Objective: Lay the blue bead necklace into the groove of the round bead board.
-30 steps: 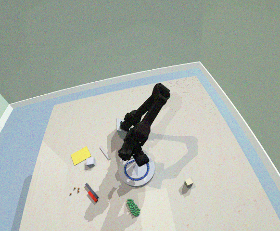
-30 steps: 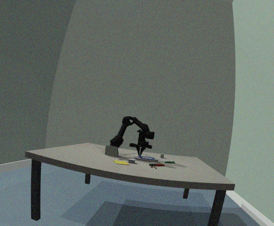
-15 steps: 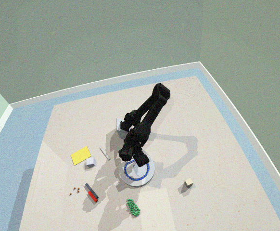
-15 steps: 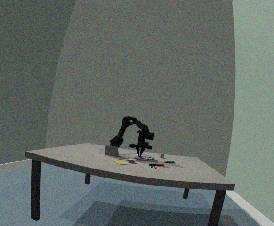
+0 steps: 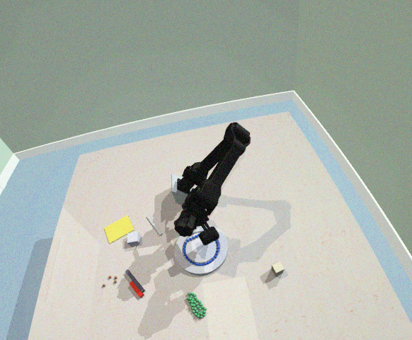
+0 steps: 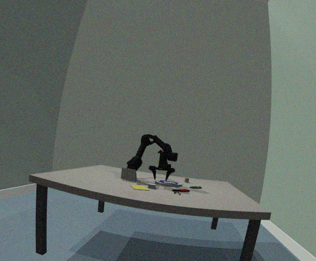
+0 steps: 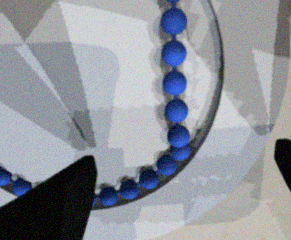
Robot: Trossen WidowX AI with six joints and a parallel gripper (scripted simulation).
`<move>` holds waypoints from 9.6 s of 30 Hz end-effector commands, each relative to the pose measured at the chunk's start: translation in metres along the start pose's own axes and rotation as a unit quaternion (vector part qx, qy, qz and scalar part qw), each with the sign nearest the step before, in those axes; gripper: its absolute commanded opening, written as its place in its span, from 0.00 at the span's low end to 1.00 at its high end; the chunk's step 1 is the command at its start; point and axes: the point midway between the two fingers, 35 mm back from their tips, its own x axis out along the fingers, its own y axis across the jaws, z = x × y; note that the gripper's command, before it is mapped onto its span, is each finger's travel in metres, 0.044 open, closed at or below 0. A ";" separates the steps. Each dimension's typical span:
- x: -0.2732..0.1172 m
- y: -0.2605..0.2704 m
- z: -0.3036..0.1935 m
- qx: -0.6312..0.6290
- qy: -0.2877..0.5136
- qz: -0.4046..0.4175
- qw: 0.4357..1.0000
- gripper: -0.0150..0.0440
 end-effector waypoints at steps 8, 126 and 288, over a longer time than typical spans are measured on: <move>-0.003 0.000 0.000 -0.001 0.000 -0.001 1.000 1.00; 0.002 -0.002 0.073 -0.078 -0.005 0.001 0.997 0.61; -0.003 -0.006 0.011 -0.034 -0.001 -0.001 0.999 1.00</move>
